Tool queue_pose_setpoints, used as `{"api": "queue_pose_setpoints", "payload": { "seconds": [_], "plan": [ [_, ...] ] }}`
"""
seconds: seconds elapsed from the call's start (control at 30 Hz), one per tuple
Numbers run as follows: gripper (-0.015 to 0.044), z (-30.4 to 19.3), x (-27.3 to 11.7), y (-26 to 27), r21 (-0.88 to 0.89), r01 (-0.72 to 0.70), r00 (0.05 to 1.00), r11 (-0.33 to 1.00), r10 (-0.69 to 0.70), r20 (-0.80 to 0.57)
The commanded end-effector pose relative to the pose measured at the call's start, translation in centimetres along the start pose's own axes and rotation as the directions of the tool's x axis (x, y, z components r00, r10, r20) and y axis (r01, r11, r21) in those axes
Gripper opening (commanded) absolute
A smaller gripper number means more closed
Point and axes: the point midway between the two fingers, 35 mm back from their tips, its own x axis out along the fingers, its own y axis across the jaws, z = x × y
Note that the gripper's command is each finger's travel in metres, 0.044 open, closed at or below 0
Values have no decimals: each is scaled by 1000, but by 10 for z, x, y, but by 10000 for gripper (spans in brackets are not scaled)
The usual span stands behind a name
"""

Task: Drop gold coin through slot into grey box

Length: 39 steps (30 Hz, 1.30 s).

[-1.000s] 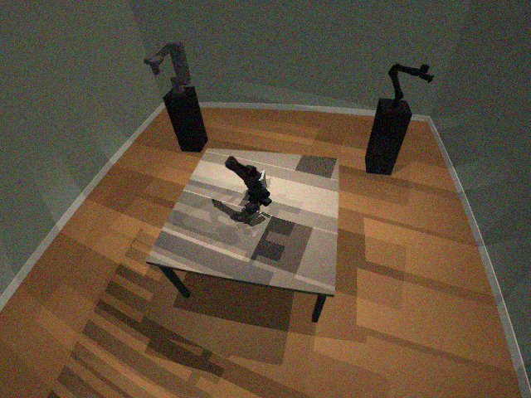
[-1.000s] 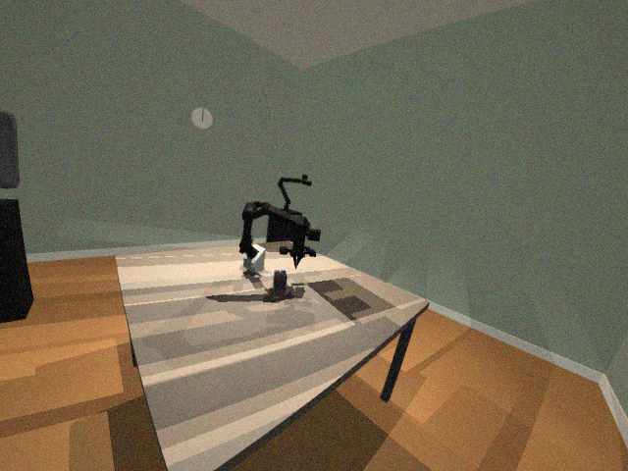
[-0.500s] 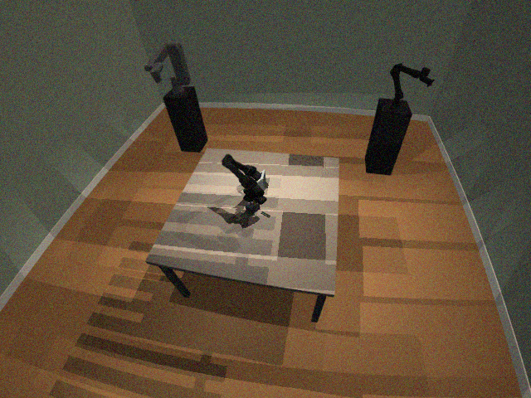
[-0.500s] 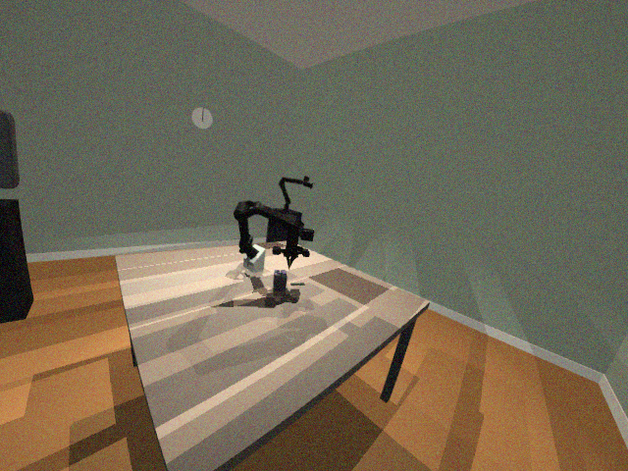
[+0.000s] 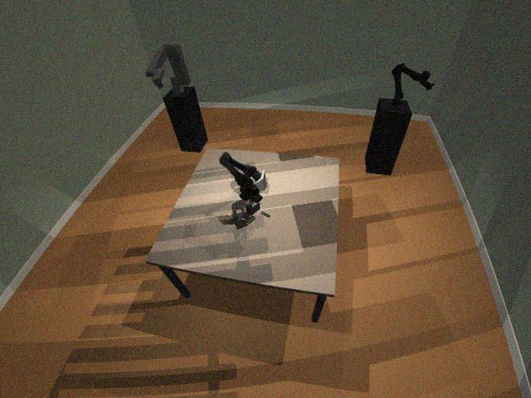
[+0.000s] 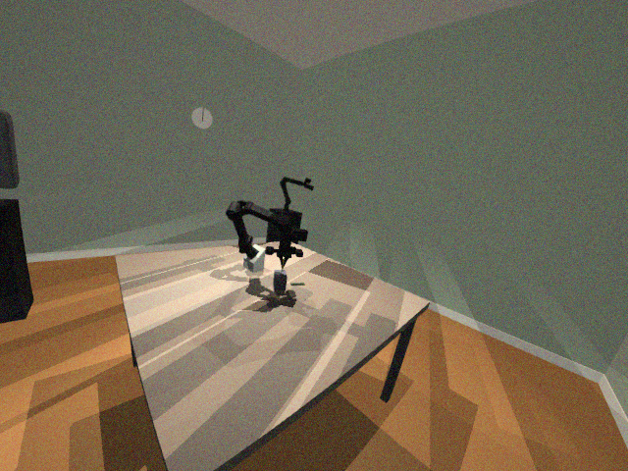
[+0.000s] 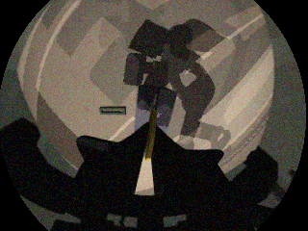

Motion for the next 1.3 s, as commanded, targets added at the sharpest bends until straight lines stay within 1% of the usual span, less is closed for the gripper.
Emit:
{"api": "queue_pose_setpoints", "payload": {
  "seconds": [0.0, 1.27],
  "plan": [
    [0, 0, 1, -2, -3, 2, 1000, 1000, -2, 1],
    [0, 0, 6, -6, -8, 0, 1000, 1000, 0, -2]
  ]
}}
